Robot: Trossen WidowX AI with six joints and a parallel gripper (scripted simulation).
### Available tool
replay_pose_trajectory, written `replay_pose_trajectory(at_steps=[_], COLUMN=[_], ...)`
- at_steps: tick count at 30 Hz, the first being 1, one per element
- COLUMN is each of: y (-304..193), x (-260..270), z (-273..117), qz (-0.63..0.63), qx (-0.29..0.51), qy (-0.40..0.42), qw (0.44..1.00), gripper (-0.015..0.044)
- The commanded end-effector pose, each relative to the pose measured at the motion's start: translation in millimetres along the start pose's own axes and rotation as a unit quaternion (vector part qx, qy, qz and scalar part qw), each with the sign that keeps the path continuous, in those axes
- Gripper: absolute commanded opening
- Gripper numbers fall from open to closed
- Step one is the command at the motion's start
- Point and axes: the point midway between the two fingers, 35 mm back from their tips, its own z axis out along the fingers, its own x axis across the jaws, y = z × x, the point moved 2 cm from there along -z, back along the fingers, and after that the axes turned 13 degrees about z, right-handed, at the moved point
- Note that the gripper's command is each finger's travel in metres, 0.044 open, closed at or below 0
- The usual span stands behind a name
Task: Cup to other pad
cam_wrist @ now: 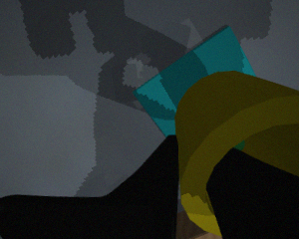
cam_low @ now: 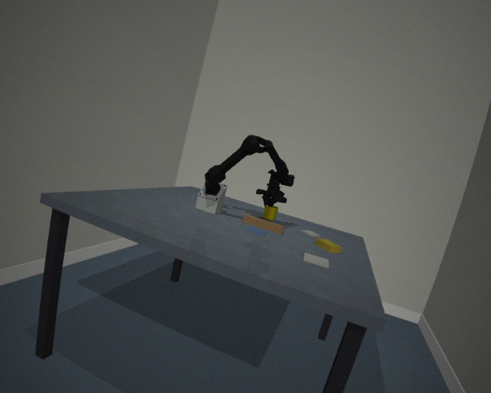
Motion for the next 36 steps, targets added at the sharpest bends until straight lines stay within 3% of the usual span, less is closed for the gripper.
replay_pose_trajectory(at_steps=[1,28,33,36], y=[-1.8,-1.3,-1.3,-1.3], x=[1.4,1.1,1.1,1.1], z=[10.5,25.3,25.3,25.3], qz=[-0.005,-0.001,-0.001,-0.001], qx=[0.004,0.002,0.002,0.002], qy=[-0.002,-0.001,-0.001,-0.001], qw=[1.000,1.000,1.000,1.000], gripper=[0.0000,0.0000,0.0131,0.0147])
